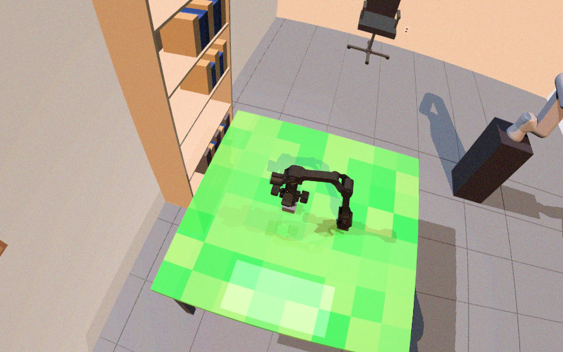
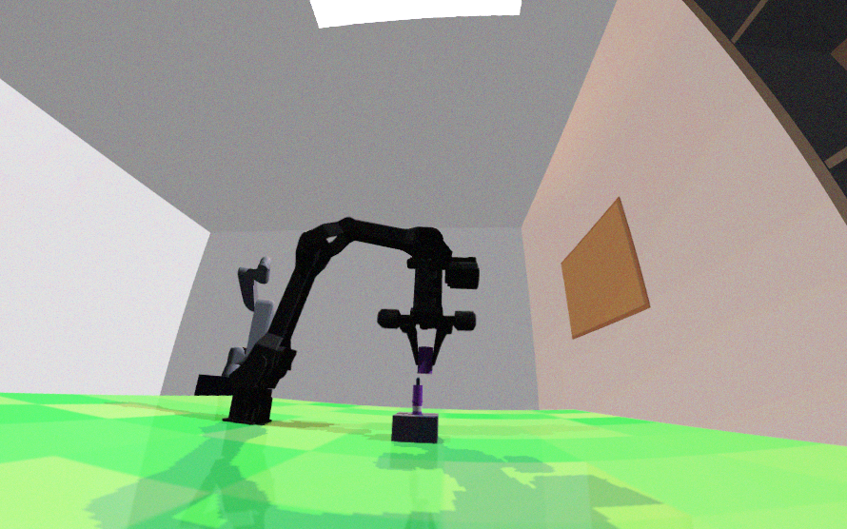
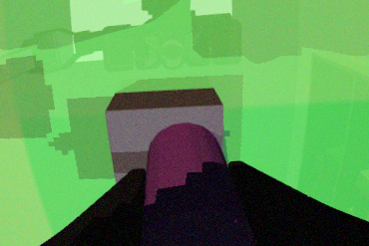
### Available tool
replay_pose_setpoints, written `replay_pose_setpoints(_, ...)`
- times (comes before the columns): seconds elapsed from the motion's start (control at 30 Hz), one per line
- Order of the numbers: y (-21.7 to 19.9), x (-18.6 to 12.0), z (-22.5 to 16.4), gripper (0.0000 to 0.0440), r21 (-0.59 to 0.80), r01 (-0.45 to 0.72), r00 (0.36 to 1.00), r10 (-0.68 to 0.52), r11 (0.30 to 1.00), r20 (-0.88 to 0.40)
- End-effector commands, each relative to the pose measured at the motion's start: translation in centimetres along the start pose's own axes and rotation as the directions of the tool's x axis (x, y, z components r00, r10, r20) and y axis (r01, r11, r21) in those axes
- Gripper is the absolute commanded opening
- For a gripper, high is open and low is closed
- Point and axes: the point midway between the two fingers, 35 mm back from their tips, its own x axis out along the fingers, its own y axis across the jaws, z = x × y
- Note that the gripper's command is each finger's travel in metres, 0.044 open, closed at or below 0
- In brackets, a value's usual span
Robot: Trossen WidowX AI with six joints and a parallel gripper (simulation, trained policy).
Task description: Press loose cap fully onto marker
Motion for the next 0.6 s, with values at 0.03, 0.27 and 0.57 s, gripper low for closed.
replay_pose_setpoints(0.03,-0.1,-0.6,-2.0,0.0014,0.029,-0.008,1.0,0.008,1.0,0.003)
replay_pose_setpoints(0.27,0.3,-0.8,-4.0,0.0003,0.061,-0.032,0.999,0.032,0.998,0.007)
replay_pose_setpoints(0.57,0.6,0.5,-4.1,0.0,0.061,-0.081,0.997,0.079,0.995,0.023)
